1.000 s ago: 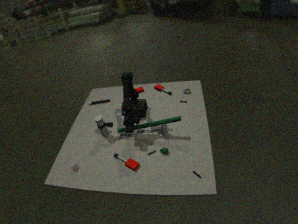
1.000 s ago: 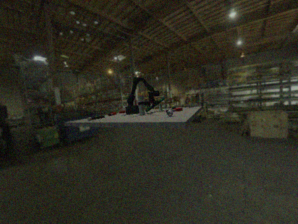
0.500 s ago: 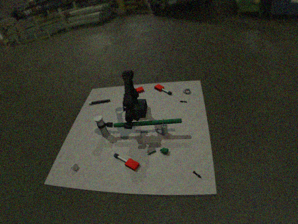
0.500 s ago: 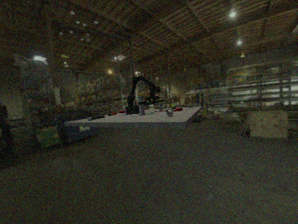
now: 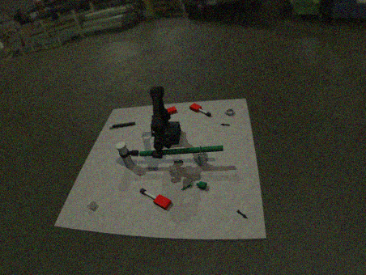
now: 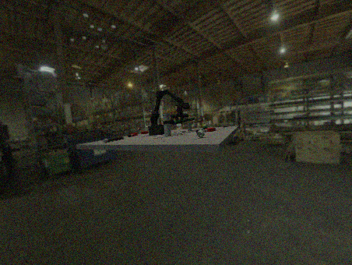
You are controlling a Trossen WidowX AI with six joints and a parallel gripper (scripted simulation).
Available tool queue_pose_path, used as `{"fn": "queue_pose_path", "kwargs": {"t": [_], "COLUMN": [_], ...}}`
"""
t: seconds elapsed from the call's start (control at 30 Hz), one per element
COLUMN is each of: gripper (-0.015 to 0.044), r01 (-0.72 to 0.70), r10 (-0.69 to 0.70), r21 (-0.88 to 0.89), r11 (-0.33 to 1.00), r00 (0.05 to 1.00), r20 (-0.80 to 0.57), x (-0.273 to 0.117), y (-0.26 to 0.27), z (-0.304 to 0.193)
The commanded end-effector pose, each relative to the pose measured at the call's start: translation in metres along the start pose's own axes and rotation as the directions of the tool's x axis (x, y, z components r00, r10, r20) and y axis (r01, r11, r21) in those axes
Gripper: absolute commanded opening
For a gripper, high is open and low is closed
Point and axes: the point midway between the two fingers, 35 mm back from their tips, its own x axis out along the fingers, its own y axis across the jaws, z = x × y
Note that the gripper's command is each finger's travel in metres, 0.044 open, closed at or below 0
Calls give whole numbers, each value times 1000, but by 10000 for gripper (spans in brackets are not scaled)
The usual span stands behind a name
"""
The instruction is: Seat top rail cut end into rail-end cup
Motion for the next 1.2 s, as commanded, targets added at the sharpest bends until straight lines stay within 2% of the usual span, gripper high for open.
{"fn": "queue_pose_path", "kwargs": {"t": [0.0,1.17], "gripper": [0,0], "r01": [0,-7], "r10": [0,7], "r21": [-2,-3], "r11": [1000,1000], "r00": [1000,1000], "r20": [-1,-2], "x": [-2,-2], "y": [0,-2], "z": [-1,-19]}}
